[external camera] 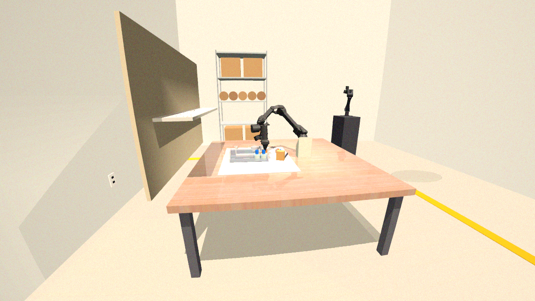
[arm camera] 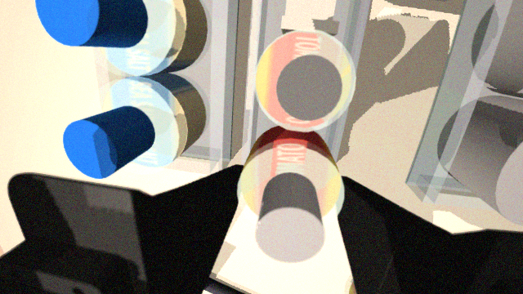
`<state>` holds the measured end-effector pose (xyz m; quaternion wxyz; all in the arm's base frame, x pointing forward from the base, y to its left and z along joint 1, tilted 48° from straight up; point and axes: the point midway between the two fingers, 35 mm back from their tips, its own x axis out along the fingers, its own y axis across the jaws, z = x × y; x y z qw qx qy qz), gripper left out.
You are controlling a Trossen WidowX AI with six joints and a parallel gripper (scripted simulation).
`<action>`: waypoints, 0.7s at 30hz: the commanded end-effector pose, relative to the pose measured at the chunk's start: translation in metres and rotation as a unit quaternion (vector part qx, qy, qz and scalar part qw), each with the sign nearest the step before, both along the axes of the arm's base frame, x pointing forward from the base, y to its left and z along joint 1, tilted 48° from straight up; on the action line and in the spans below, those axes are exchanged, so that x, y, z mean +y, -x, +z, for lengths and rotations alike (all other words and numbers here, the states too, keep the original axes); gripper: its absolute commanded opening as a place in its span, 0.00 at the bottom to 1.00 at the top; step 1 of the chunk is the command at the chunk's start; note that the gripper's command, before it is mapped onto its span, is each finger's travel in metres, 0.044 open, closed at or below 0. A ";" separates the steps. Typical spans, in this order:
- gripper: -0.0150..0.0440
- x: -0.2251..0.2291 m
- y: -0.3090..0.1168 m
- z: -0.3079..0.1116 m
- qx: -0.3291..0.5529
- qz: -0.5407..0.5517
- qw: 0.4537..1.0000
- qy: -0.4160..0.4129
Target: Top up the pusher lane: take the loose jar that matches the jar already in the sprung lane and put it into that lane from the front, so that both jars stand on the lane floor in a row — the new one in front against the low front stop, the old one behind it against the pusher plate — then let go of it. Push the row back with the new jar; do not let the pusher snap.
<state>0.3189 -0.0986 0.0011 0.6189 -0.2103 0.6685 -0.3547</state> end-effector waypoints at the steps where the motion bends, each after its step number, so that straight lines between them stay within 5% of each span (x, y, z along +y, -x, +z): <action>1: 0.25 0.000 -0.012 0.006 -0.016 0.004 1.000 0.005; 21: 0.25 0.000 -0.014 0.005 -0.016 0.004 1.000 0.005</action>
